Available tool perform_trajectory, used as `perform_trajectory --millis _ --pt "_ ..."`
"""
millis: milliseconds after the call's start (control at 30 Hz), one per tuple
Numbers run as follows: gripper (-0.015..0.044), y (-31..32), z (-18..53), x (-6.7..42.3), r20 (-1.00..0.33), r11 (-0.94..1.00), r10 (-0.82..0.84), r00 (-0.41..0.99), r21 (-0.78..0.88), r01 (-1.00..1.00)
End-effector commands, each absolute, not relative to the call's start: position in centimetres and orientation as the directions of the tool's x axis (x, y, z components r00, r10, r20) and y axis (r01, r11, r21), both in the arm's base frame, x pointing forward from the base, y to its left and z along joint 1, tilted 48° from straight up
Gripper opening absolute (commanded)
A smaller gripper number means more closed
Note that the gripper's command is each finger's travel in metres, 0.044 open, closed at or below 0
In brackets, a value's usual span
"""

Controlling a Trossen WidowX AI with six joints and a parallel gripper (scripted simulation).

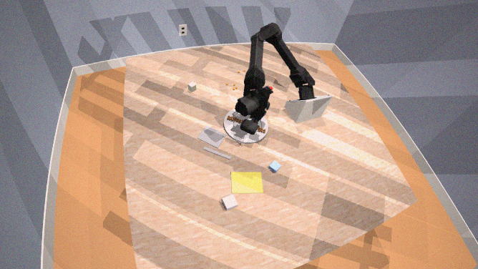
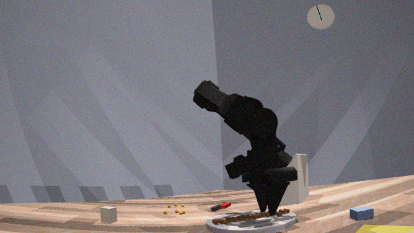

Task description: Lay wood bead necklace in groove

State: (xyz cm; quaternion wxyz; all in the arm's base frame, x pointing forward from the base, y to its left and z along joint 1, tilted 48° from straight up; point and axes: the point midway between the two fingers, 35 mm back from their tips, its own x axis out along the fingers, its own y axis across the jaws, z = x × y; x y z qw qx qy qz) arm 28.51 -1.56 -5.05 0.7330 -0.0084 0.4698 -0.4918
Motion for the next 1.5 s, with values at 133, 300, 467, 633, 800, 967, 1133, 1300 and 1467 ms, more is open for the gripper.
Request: perform_trajectory --millis 133,300,467,633,800,967,1133,1300,1467 --pt "0.025 -2.13 -5.53 28.14 -0.675 0.512 -0.735 0.064 -0.49 0.705" --pt "0.0171 -1.96 -5.39 28.34 -0.679 0.513 -0.731 0.068 -0.481 0.711" --pt "0.004 -1.96 -5.39 28.34 -0.679 0.513 -0.731 0.068 -0.481 0.711" --pt "0.0 -1.96 -5.39 28.34 -0.679 0.513 -0.731 0.068 -0.481 0.711" --pt "0.0 -1.96 -5.39 28.34 -0.679 0.513 -0.731 0.068 -0.481 0.711" --pt "0.0 -1.96 -5.39 28.34 -0.679 0.513 -0.731 0.068 -0.481 0.711" --pt "0.0 -1.96 -5.39 28.34 -0.679 0.513 -0.731 0.068 -0.481 0.711" --pt "0.0 -1.96 -5.39 28.34 -0.679 0.513 -0.731 0.068 -0.481 0.711" --pt "0.0 -1.96 -5.39 28.34 -0.679 0.513 -0.731 0.068 -0.481 0.711"
